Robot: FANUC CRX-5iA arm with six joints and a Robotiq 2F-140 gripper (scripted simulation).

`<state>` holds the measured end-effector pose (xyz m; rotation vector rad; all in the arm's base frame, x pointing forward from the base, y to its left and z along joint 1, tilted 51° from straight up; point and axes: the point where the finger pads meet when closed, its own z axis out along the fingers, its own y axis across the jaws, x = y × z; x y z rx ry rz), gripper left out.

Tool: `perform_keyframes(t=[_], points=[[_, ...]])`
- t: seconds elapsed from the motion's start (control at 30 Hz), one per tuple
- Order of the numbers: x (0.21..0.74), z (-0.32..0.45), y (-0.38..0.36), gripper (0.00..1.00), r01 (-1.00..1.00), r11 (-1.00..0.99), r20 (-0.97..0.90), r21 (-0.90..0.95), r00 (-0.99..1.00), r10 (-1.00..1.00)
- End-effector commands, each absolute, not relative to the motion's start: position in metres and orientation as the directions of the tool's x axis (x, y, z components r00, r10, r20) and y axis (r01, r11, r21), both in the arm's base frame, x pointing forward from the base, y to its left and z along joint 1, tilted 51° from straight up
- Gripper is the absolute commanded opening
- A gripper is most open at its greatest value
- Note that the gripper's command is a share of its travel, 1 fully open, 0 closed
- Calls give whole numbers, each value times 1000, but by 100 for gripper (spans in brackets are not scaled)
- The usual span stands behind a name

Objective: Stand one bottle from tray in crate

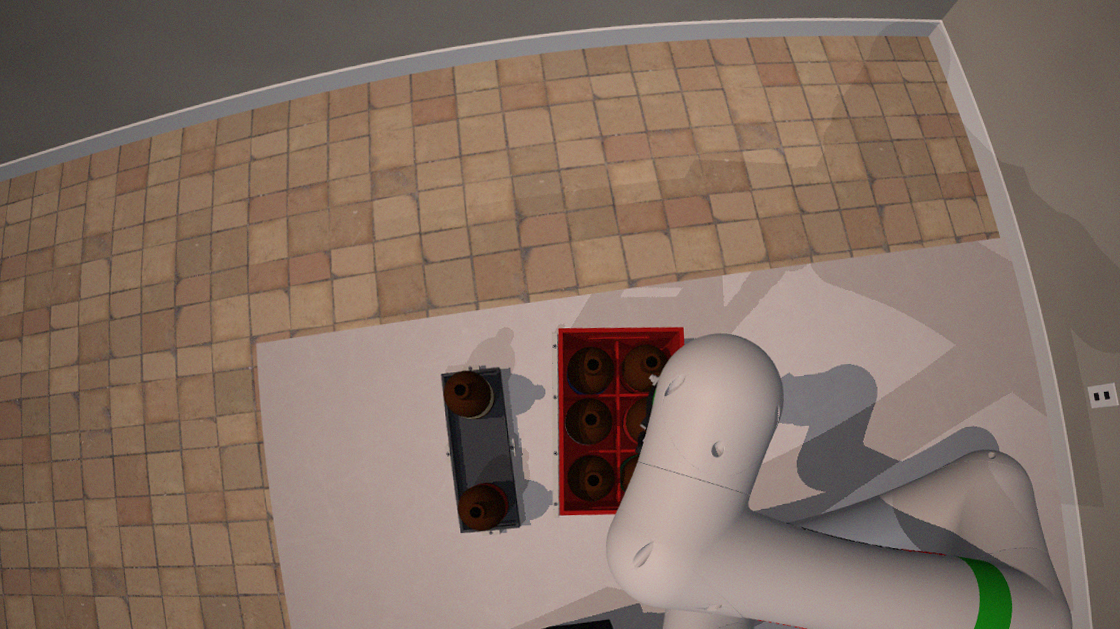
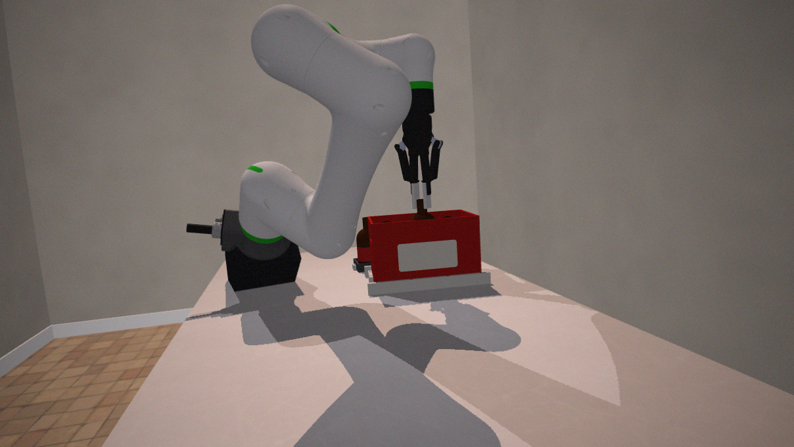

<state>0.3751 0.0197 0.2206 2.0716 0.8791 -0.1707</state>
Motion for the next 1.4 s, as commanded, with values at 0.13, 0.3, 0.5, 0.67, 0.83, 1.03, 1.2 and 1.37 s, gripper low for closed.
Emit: perform_keyframes(t=[0.13, 0.3, 0.5, 0.67, 0.83, 1.03, 1.2, 1.37], points=[[375, 221, 20, 0, 643, -386, -415, 662, 743, 526], [375, 221, 20, 0, 643, -386, -415, 662, 743, 526], [375, 221, 20, 0, 643, -386, -415, 662, 743, 526], [375, 220, 19, 0, 643, -386, -415, 662, 743, 526], [376, 218, 17, 0, 643, -386, -415, 662, 743, 526], [377, 216, 14, 0, 643, -386, -415, 662, 743, 526], [378, 213, 10, 0, 643, -386, -415, 662, 743, 526], [379, 209, 6, 0, 643, -386, -415, 662, 743, 526]])
